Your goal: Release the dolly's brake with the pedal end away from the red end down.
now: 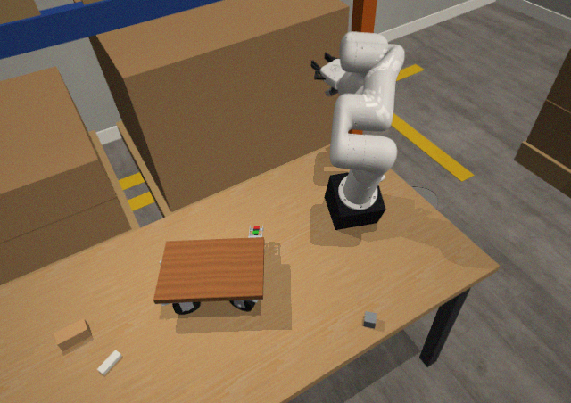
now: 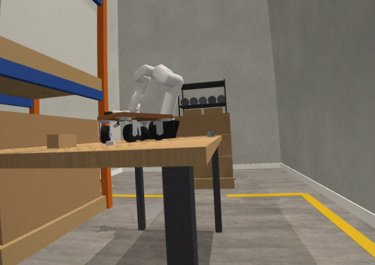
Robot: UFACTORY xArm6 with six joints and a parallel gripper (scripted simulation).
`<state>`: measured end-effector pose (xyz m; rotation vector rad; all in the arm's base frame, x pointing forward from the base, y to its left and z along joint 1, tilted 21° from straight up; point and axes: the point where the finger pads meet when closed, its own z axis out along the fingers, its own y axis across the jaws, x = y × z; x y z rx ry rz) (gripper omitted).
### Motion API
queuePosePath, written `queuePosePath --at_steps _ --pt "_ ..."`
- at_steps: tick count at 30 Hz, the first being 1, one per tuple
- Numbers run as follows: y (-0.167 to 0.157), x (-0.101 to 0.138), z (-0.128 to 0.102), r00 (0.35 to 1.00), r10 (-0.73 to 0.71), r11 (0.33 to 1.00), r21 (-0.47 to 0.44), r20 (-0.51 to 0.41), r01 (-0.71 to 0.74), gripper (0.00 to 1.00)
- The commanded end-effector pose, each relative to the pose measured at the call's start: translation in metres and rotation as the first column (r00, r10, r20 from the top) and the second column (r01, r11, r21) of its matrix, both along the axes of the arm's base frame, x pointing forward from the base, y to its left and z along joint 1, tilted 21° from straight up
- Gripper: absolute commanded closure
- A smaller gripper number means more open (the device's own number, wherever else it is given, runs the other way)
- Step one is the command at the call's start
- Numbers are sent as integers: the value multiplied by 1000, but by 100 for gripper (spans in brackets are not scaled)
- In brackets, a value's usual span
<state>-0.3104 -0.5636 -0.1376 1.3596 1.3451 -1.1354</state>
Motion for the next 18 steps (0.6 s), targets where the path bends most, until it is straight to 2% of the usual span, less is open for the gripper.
queuePosePath --at_steps 1,3,5,7,11,13,14,17,18 --pt "-9 15 8 999 45 999 0 -17 -45 100" --pt "-20 42 16 992 122 993 10 -40 -122 100" --pt "-33 86 30 967 241 970 26 -77 -240 100" --pt "-36 117 36 914 385 923 50 -125 -382 100" --pt "-40 176 51 807 560 828 86 -189 -554 100" --pt "-40 176 51 807 560 828 86 -189 -554 100" --pt "-39 218 61 708 667 742 116 -230 -661 100" --pt "-42 242 70 708 667 742 116 -230 -661 100" --pt "-35 259 72 605 749 653 146 -269 -744 100"
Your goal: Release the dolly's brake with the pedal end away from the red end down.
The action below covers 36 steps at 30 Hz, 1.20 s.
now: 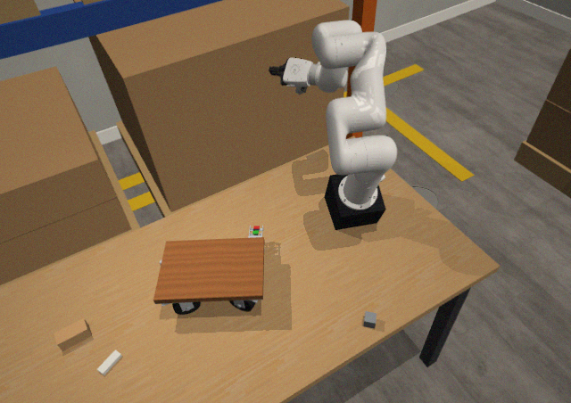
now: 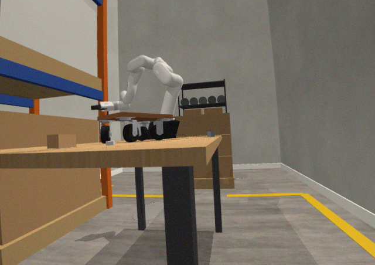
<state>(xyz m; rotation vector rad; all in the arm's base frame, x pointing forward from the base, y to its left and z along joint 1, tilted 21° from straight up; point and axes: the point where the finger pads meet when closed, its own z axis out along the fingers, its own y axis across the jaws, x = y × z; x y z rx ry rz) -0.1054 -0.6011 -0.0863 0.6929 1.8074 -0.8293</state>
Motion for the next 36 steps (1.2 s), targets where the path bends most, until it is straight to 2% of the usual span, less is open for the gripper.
queuePosePath --at_steps 1,2,3,5,6,9,10,12,13,14,17,18,20,21,23,24,25,27,29,30,31,33,36 --pt "2 69 26 979 192 981 2 -74 -192 100" --pt "2 83 31 979 192 981 2 -74 -192 100" --pt "10 98 33 939 320 947 3 -128 -323 100" --pt "12 123 42 939 320 947 3 -128 -323 100" --pt "22 138 44 881 438 896 6 -181 -444 100" --pt "29 177 57 875 447 891 8 -185 -453 100" --pt "41 191 59 789 564 816 16 -245 -578 100" --pt "41 191 59 789 564 816 16 -245 -578 100" --pt "61 227 69 700 650 738 23 -295 -675 100" --pt "64 235 71 680 666 720 28 -305 -693 100" --pt "76 260 80 680 666 720 28 -305 -693 100" --pt "92 272 81 553 749 607 44 -366 -793 100" --pt "104 297 91 553 749 607 44 -366 -793 100" --pt "117 304 92 458 790 521 53 -407 -852 100" --pt "131 324 100 411 806 480 65 -425 -875 100" --pt "146 331 101 328 826 402 72 -459 -913 100" --pt "155 341 105 276 834 357 86 -477 -930 100" --pt "173 360 113 261 836 344 90 -482 -935 100" --pt "173 360 113 261 836 344 90 -482 -935 100" --pt "207 383 122 110 838 203 118 -535 -972 100" --pt "220 384 122 40 828 133 127 -559 -983 100" --pt "234 394 127 -20 816 78 145 -577 -986 100" --pt "272 411 136 -173 762 -72 185 -624 -980 100"
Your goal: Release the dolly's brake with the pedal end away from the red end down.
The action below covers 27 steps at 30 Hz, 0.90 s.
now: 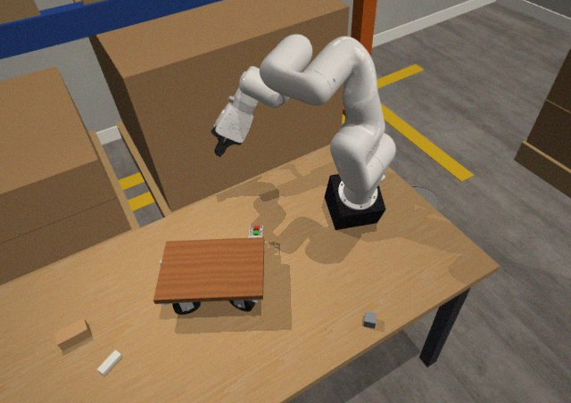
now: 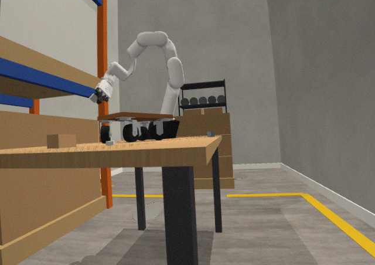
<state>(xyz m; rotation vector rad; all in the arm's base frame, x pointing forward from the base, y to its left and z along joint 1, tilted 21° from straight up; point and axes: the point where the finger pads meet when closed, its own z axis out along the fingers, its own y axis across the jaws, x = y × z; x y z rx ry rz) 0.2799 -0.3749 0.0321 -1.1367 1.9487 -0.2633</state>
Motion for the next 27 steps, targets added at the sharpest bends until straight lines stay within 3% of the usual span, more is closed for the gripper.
queuePosePath --at_steps 1,5,8,10,11,13,17,22,24,27 --pt "61 27 19 967 238 964 -101 -88 -246 100" --pt "103 40 30 890 425 877 -170 -165 -450 100" --pt "148 45 39 805 554 776 -221 -212 -591 100" --pt "148 45 39 805 554 776 -221 -212 -591 100" --pt "167 46 43 708 652 659 -259 -271 -706 100" --pt "167 46 43 685 669 631 -266 -288 -729 100" --pt "208 43 51 518 772 422 -313 -369 -851 100" --pt "235 40 56 333 823 182 -342 -460 -922 100" --pt "239 39 57 302 827 141 -345 -475 -928 100" --pt "240 39 57 296 827 132 -346 -478 -929 100"
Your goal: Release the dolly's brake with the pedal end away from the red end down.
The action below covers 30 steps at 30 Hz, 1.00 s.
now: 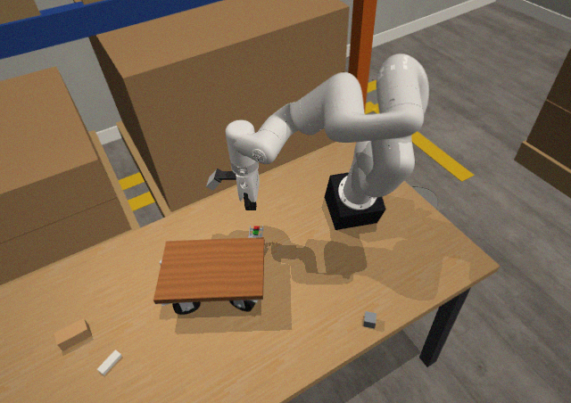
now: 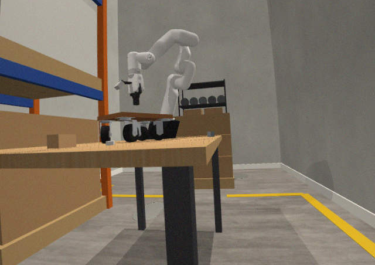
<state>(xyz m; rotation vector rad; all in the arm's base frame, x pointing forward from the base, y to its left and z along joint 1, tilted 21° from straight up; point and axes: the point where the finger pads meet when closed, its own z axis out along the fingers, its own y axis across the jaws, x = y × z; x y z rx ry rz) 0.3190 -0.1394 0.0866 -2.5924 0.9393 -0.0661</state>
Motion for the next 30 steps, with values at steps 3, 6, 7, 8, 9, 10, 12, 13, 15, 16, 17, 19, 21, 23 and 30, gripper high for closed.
queuePosePath --at_steps 3,6,7,8,9,10,12,13,15,16,17,19,21,23,30 --pt "5 0 3 999 35 999 -34 -4 -35 100" --pt "6 0 0 999 36 999 -33 -3 -36 100" --pt "8 2 -5 999 36 999 -32 -3 -36 100" --pt "11 3 -12 999 37 999 -30 -2 -37 100" --pt "13 5 -20 999 38 999 -29 -2 -38 100" --pt "15 5 -27 999 39 999 -29 -3 -39 100" --pt "18 6 -35 999 39 999 -30 -5 -39 100" --pt "18 6 -36 999 39 999 -30 -5 -39 100" --pt "18 6 -36 999 39 999 -30 -5 -39 100" --pt "18 6 -36 999 39 999 -30 -5 -39 100" --pt "18 6 -36 999 39 999 -30 -5 -39 100" --pt "18 6 -36 999 39 999 -30 -5 -39 100" --pt "18 6 -36 999 39 999 -30 -5 -39 100" --pt "18 6 -36 999 39 999 -30 -5 -39 100" --pt "18 6 -36 999 39 999 -30 -5 -39 100"
